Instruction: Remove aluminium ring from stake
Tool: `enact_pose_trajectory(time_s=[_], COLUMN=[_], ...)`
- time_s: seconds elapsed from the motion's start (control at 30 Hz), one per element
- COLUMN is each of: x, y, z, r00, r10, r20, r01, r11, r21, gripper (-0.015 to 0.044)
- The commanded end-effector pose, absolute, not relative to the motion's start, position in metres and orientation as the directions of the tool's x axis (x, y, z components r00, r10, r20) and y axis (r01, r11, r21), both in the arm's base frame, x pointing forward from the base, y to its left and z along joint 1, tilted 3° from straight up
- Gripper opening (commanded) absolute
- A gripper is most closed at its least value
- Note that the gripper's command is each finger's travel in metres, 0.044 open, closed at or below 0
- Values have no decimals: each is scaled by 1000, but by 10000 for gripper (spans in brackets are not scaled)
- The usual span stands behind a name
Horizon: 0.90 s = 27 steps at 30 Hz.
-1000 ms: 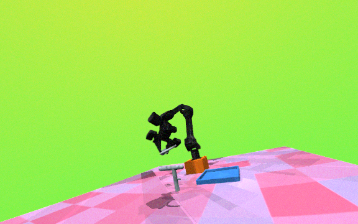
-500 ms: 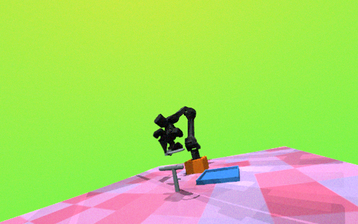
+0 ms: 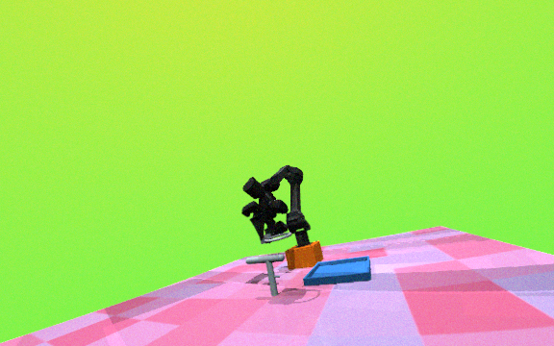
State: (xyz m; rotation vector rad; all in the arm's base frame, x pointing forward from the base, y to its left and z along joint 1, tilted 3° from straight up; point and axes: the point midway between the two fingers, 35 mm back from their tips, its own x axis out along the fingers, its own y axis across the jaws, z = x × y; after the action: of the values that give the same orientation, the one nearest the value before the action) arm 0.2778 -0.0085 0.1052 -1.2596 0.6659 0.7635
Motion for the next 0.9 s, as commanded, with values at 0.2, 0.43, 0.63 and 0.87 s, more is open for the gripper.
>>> enact_pose_trajectory(time_s=[0.2,0.43,0.63,0.87], x=[276,273,270,266], y=[1,7,13,19], z=[98,92,88,85], r00=[508,446,395,339], r10=[97,60,23,-27], r20=[-856,-893,-918,-940], r01=[-837,-832,-810,-767], r11=[290,396,480,571], r21=[-464,-389,-336,-293], gripper=[0,0,0,0])
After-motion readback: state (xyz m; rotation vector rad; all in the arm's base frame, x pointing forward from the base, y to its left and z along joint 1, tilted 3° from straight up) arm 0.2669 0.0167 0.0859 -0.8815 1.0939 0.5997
